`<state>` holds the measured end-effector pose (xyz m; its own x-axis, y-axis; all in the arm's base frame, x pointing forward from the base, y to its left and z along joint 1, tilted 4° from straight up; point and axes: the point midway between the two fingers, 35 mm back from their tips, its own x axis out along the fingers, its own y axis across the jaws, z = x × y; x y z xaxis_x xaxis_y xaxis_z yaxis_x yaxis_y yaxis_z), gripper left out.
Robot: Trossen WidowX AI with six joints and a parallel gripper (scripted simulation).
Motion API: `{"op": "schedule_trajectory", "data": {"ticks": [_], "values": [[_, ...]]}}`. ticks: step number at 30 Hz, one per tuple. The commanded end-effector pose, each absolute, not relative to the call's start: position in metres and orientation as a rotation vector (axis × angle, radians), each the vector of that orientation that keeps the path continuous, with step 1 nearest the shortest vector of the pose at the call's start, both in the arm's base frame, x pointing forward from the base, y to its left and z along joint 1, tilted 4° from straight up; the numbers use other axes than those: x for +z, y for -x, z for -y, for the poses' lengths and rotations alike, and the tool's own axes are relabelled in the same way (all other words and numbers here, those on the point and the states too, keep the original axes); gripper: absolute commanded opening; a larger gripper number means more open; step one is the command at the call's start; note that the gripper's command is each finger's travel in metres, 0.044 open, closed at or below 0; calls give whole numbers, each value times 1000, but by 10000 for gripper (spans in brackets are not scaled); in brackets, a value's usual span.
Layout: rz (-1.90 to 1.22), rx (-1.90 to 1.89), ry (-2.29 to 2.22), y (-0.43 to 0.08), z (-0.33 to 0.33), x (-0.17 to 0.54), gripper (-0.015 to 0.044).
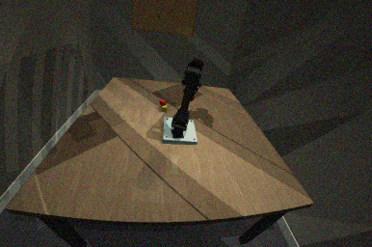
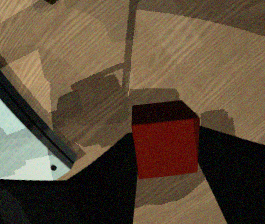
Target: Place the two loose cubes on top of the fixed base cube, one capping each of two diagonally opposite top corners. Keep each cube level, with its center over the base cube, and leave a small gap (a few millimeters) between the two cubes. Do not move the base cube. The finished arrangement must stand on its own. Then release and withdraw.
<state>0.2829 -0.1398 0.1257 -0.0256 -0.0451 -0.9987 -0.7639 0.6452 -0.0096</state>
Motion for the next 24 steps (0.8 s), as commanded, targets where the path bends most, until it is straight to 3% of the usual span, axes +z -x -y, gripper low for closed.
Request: {"op": "schedule_trajectory", "data": {"ticks": [1,24], "values": [[-1508,649,692,-286,128,124,105],[-1522,588,623,-300,56,119,105]]}}
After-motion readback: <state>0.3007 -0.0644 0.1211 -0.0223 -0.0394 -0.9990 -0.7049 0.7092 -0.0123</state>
